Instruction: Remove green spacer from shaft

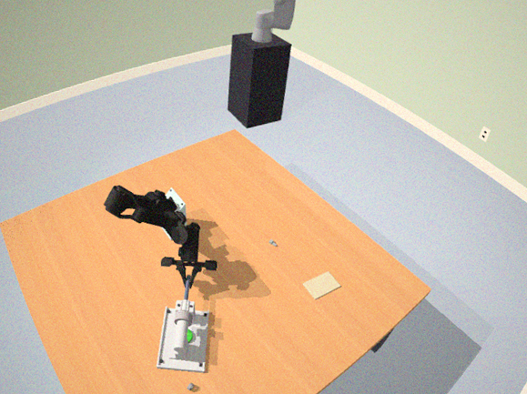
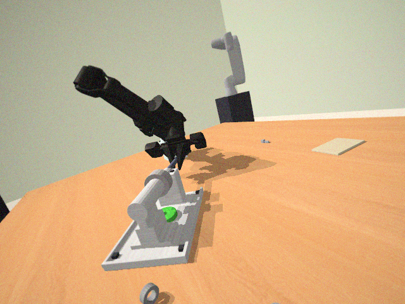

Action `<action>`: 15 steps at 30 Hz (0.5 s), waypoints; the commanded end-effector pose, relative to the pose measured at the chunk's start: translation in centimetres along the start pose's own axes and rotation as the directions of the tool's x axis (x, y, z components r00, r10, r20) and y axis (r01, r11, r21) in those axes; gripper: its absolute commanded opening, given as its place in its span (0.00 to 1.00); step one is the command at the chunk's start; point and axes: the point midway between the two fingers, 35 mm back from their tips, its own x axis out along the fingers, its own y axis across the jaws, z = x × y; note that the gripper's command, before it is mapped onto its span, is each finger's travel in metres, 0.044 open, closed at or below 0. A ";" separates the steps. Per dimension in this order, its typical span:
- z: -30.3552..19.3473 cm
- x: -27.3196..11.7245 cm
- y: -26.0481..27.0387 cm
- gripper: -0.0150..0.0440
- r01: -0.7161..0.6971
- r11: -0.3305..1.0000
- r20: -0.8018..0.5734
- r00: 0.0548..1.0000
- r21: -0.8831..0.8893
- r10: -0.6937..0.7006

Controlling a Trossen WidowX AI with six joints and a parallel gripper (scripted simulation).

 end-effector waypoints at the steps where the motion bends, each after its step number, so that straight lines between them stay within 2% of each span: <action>1: -0.3 0.0 0.0 0.25 -0.001 1.000 -0.007 1.000 0.011 0.001; 15: -0.2 0.0 0.0 0.25 -0.001 1.000 -0.007 1.000 0.011 0.001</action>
